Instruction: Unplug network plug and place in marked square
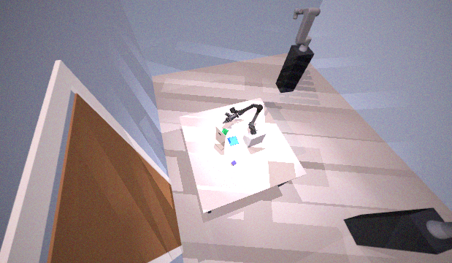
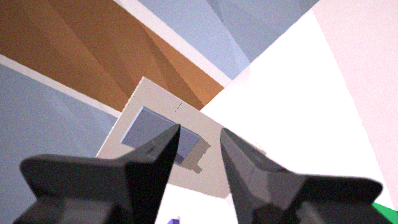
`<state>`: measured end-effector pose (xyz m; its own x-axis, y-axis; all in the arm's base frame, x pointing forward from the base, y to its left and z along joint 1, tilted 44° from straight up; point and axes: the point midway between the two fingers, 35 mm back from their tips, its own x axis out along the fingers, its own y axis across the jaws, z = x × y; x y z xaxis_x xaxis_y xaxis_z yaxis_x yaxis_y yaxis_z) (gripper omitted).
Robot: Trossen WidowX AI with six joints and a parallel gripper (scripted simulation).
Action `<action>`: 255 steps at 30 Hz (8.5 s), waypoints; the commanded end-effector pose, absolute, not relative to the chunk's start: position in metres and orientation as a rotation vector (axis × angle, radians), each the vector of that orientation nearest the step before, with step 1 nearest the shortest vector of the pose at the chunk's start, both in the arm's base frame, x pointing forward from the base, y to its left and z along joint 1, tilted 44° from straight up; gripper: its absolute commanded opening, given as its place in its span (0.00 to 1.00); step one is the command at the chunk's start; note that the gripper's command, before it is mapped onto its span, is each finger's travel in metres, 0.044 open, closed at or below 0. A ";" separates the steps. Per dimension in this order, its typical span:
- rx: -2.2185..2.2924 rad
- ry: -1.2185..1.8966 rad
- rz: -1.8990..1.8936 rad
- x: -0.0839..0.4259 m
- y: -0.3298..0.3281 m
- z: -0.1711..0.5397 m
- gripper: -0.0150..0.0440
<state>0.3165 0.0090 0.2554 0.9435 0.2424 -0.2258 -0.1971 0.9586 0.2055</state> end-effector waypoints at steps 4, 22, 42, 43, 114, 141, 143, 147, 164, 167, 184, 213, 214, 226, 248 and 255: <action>0.356 0.433 0.342 0.300 0.016 0.215 0.52; 0.683 0.633 0.490 0.272 0.028 0.184 0.52; 0.687 0.630 0.493 0.326 0.057 0.172 0.52; 0.687 0.630 0.493 0.327 0.058 0.172 0.52; 0.689 0.627 0.494 0.370 0.083 0.161 0.25; 0.689 0.628 0.494 0.356 0.077 0.163 0.25; 0.689 0.628 0.494 0.355 0.076 0.163 0.25; 0.689 0.628 0.494 0.354 0.075 0.164 0.25; 0.688 0.628 0.493 0.346 0.068 0.168 0.25; 0.688 0.628 0.493 0.345 0.067 0.169 0.25; 0.687 0.629 0.493 0.337 0.060 0.173 0.25; 0.686 0.629 0.493 0.322 0.048 0.180 0.25; 0.686 0.629 0.492 0.321 0.048 0.180 0.25; 0.686 0.629 0.488 0.313 0.057 0.193 0.25; 0.676 0.663 0.383 0.290 0.073 0.195 0.25; 0.626 0.718 0.215 0.292 0.057 0.154 0.25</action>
